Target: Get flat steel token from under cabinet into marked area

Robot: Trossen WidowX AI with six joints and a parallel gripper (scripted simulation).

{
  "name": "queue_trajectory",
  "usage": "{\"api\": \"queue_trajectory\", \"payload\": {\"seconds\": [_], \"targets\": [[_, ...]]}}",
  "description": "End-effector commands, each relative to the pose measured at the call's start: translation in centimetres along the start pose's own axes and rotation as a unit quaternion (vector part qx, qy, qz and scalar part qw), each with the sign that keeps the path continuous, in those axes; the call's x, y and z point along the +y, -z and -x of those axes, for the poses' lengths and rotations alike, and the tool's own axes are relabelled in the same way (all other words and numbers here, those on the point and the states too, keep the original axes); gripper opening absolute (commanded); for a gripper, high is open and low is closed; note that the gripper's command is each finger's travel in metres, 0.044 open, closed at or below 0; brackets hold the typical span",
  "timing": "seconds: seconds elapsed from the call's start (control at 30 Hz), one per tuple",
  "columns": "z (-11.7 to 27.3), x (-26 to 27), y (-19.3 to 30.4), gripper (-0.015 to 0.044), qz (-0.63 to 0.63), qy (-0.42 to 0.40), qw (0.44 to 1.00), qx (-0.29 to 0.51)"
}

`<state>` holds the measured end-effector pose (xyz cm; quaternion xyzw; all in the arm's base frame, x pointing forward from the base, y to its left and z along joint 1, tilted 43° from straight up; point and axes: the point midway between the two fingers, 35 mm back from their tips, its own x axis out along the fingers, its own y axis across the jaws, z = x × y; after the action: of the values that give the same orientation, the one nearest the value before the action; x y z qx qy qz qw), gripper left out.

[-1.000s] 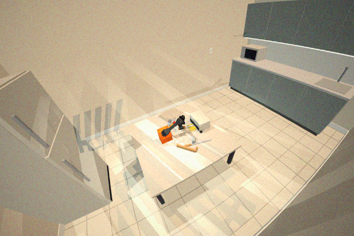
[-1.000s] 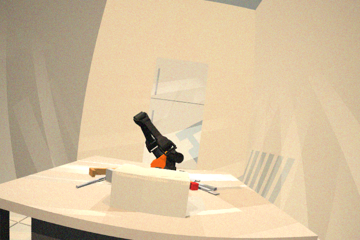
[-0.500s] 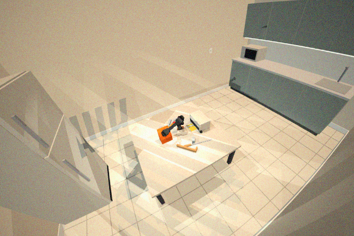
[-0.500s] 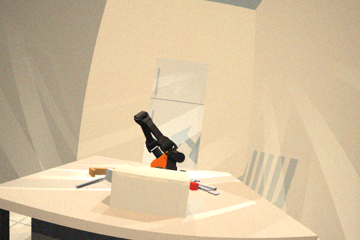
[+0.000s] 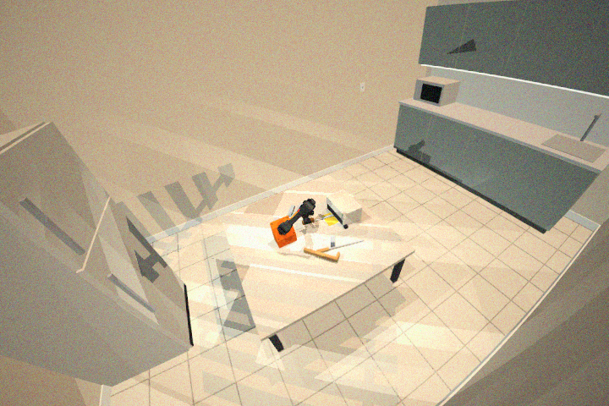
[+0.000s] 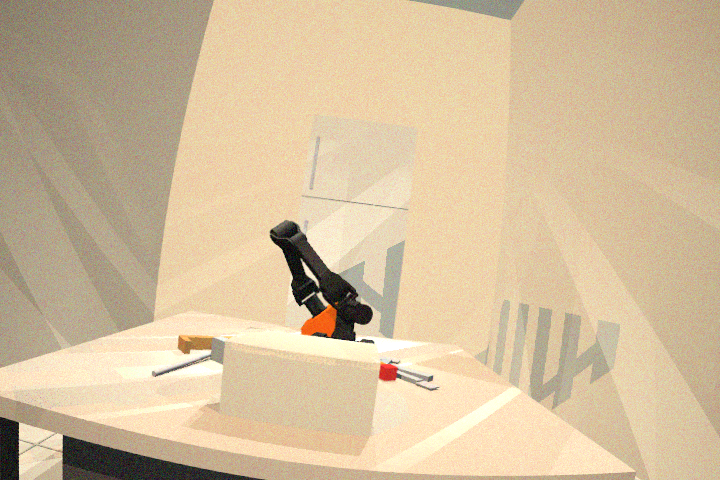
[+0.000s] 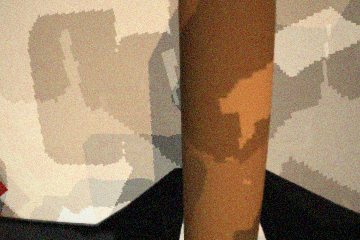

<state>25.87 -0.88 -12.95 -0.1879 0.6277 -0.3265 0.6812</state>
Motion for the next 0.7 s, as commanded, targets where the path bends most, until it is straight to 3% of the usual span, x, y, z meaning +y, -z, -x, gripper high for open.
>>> {"api": "queue_trajectory", "payload": {"seconds": [0.0,0.67], "targets": [[-0.1,0.0,1.0,0.0,0.001,0.001,1.0,0.003],[0.0,0.4,2.5,0.0,-0.003,0.0,1.0,0.0]]}}
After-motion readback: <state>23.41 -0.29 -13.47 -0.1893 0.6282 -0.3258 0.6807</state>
